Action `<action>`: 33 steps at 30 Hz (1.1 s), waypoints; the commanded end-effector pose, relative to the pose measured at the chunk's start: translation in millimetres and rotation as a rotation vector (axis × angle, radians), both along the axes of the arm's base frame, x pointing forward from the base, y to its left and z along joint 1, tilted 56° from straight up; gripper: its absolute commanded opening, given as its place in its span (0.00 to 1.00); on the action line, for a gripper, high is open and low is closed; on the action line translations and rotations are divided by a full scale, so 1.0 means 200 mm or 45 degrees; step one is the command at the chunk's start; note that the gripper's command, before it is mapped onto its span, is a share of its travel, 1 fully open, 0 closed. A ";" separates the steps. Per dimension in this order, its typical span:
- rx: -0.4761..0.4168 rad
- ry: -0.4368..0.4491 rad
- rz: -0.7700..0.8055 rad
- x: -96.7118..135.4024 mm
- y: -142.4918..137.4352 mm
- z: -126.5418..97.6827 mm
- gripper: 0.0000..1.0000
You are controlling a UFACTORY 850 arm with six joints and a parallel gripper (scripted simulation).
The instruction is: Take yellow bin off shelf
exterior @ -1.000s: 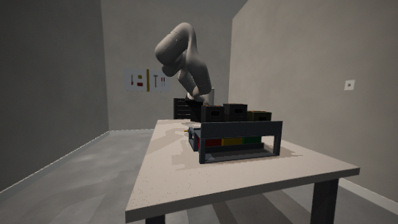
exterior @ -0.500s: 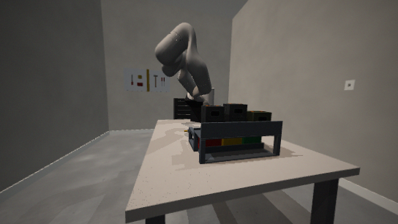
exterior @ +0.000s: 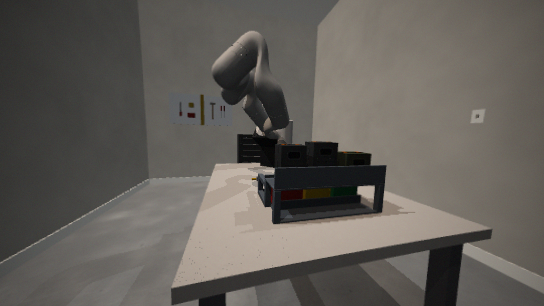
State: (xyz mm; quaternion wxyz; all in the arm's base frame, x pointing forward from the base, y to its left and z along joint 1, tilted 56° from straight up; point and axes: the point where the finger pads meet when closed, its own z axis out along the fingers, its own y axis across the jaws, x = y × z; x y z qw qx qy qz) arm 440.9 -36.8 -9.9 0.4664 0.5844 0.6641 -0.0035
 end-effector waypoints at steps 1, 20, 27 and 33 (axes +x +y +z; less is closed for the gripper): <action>0.000 0.000 0.001 0.00 0.00 0.00 1.00; 0.000 0.000 0.001 0.00 0.00 0.00 1.00; 0.000 0.000 0.001 -0.06 0.06 0.06 1.00; 0.000 0.000 0.001 -0.15 0.14 0.14 1.00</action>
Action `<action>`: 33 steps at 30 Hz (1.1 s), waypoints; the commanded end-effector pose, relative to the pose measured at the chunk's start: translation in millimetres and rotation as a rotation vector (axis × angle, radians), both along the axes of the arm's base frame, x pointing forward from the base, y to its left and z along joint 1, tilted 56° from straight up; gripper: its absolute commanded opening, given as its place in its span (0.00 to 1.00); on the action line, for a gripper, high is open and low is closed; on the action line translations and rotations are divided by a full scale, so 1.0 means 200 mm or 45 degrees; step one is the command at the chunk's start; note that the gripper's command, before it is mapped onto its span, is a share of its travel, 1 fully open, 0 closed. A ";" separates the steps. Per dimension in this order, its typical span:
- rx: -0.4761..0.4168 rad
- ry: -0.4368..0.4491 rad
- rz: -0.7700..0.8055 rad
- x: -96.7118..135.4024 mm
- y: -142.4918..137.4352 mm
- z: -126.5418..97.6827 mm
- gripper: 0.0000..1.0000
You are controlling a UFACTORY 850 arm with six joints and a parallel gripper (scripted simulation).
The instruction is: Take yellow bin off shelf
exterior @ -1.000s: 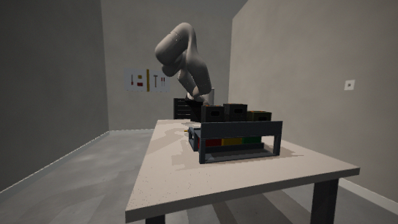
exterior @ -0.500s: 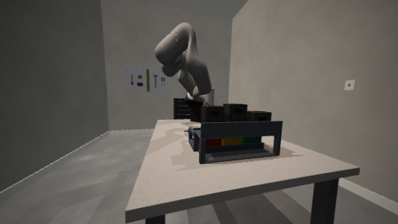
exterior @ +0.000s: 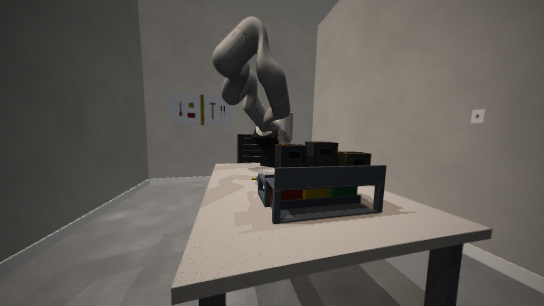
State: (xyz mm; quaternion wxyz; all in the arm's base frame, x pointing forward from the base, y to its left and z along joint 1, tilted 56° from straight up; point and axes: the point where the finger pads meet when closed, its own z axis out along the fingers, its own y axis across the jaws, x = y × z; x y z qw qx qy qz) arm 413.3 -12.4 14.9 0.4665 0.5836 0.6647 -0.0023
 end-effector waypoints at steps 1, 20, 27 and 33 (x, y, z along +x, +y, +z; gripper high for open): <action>-0.001 0.002 -0.003 -0.02 0.02 0.02 1.00; -0.001 0.001 -0.003 -0.19 0.17 0.17 1.00; -0.001 0.002 -0.003 -0.20 0.18 0.19 1.00; -0.001 0.001 -0.003 -0.27 0.25 0.25 1.00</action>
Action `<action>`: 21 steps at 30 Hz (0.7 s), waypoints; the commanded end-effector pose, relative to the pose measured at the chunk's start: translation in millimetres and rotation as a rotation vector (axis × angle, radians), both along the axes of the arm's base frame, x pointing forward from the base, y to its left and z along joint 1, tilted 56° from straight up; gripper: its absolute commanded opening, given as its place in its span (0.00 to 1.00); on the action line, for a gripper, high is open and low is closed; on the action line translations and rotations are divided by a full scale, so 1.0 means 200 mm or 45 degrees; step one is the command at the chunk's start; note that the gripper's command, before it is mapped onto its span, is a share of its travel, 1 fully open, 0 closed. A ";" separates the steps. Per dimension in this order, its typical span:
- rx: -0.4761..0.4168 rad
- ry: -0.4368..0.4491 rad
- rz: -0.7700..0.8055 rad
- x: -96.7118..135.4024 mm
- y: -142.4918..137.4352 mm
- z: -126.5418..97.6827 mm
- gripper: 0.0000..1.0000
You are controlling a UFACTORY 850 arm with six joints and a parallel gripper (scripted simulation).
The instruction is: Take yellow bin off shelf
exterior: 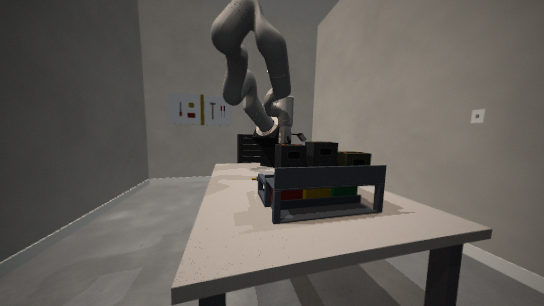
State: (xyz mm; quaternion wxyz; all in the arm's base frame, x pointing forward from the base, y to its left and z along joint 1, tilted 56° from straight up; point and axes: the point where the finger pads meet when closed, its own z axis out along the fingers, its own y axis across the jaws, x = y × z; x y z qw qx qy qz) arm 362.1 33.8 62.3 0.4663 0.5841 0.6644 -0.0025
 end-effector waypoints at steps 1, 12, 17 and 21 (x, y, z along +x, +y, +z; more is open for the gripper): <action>-0.001 0.001 -0.002 -0.01 0.01 0.01 1.00; -0.001 0.001 -0.002 0.00 0.00 0.00 1.00; -0.001 0.001 -0.002 0.02 -0.01 -0.01 1.00; -0.001 0.001 -0.002 0.02 -0.01 -0.01 1.00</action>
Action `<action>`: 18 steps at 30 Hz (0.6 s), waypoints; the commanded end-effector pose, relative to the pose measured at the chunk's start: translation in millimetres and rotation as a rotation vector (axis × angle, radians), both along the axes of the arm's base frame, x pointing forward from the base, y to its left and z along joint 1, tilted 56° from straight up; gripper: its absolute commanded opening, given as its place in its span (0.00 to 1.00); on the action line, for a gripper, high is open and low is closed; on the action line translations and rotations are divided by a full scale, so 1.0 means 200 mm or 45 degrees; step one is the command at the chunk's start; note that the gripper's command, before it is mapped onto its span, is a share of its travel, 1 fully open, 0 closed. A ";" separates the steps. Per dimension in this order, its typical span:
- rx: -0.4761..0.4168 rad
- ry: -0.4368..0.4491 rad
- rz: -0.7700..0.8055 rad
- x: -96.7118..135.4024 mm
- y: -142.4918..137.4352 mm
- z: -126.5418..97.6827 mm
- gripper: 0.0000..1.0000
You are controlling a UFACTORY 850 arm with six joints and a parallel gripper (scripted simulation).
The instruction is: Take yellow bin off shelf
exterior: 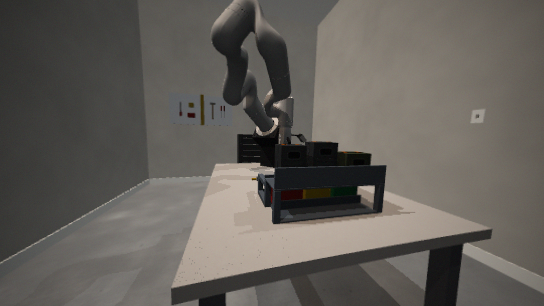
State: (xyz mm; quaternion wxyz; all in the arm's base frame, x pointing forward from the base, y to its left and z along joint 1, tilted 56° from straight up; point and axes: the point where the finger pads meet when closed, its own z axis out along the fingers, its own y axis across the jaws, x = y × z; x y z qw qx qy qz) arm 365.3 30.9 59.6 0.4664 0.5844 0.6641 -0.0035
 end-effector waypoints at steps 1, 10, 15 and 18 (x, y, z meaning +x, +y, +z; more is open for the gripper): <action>0.000 0.000 0.001 0.00 0.00 0.00 1.00; 0.000 0.000 0.001 0.01 -0.01 -0.01 1.00; 0.000 0.000 0.001 0.02 -0.01 -0.01 1.00; 0.000 0.000 0.001 0.02 -0.01 -0.01 1.00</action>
